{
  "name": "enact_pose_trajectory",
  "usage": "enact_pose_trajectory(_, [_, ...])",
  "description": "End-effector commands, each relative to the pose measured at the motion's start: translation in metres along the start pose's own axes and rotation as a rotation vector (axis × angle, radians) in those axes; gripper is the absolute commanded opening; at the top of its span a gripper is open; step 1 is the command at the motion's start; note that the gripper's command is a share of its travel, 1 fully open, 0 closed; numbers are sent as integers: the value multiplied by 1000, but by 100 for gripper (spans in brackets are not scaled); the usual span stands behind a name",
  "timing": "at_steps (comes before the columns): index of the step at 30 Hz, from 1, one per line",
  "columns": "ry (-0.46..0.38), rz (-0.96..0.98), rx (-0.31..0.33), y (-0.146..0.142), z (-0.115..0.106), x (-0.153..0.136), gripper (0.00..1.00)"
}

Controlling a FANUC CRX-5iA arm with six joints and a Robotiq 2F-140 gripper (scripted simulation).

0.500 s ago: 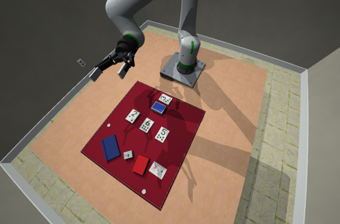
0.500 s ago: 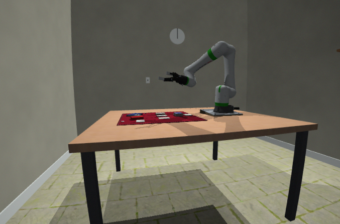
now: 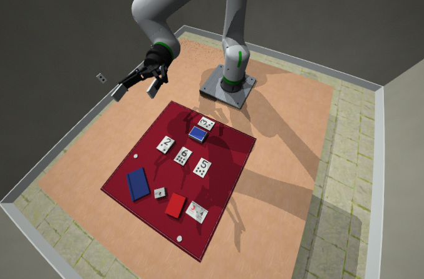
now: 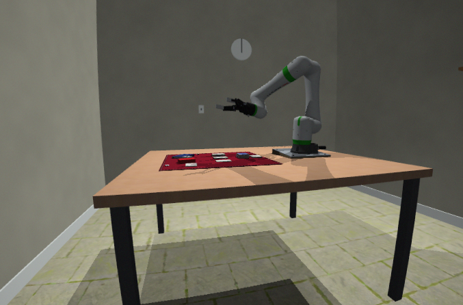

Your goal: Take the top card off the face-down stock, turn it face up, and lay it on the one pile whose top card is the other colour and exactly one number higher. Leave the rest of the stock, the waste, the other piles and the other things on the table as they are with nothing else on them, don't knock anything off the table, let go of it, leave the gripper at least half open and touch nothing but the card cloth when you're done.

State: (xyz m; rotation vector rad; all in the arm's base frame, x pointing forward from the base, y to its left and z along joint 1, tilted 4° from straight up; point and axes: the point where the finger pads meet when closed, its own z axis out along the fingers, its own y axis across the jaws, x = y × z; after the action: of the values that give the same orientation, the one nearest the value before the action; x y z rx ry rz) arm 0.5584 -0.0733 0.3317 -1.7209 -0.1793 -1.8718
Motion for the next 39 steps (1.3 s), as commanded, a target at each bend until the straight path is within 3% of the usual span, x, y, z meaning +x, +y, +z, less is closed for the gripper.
enact_pose_trajectory(1, [0, 0, 0, 0, 0, 0, 100])
enact_pose_trajectory(5, [-8, -6, 5, -1, 0, -1, 100])
enact_pose_trajectory(8, [-60, -40, 32, -3, -3, -9, 100])
enact_pose_trajectory(16, [-353, -235, 193, -18, -21, -56, 100])
enact_pose_trajectory(19, [-376, -250, 206, -19, -23, -60, 100])
enact_pose_trajectory(20, [-456, -304, 250, -23, -28, -73, 100])
enact_pose_trajectory(25, [-628, -419, 345, -32, -38, -100, 100])
enact_pose_trajectory(26, [-631, -421, 347, -32, -39, -101, 100])
enact_pose_trajectory(27, [-695, -462, 382, -36, -42, -112, 100])
enact_pose_trajectory(34, [-936, -623, 515, -48, -57, -151, 100])
enact_pose_trajectory(36, [-936, -623, 515, -48, -57, -151, 100])
enact_pose_trajectory(38, [-1034, -689, 569, -53, -63, -167, 100])
enact_pose_trajectory(39, [-1039, -693, 572, -53, -63, -167, 100])
